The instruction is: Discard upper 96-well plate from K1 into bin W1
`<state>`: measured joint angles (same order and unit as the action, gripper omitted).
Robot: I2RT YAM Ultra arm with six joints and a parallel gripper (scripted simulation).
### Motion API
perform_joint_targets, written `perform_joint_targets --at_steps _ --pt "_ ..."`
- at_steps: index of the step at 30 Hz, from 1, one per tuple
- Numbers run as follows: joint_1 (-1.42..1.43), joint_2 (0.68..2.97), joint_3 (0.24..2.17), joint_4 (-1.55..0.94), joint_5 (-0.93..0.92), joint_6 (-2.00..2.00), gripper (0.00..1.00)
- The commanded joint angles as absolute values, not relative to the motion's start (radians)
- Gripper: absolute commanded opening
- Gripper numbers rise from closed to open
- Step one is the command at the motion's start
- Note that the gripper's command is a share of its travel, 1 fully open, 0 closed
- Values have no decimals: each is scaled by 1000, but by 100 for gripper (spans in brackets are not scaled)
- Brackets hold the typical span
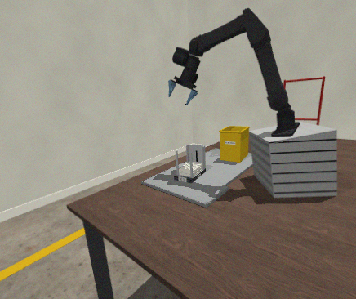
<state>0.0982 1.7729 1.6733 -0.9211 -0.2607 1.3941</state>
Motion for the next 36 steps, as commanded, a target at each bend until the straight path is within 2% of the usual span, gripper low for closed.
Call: perform_joint_targets --at_steps 1,6,10,16,19,23,27,33,36 --pt "105 1752 1645 -917 -236 1427 100" --pt "140 1823 1690 -994 -193 1503 100" --pt "158 1805 1594 -912 -186 1519 100" --pt "189 1879 1658 -1005 -143 1592 100" --pt "202 1866 1586 -944 -139 1604 100" --pt "235 1939 1645 -1032 -94 1678 100" --pt "251 1922 1549 -953 -91 1694 100" --pt "285 1994 1601 -1035 -45 1769 100" --pt "297 1981 1531 -977 -44 1781 100"
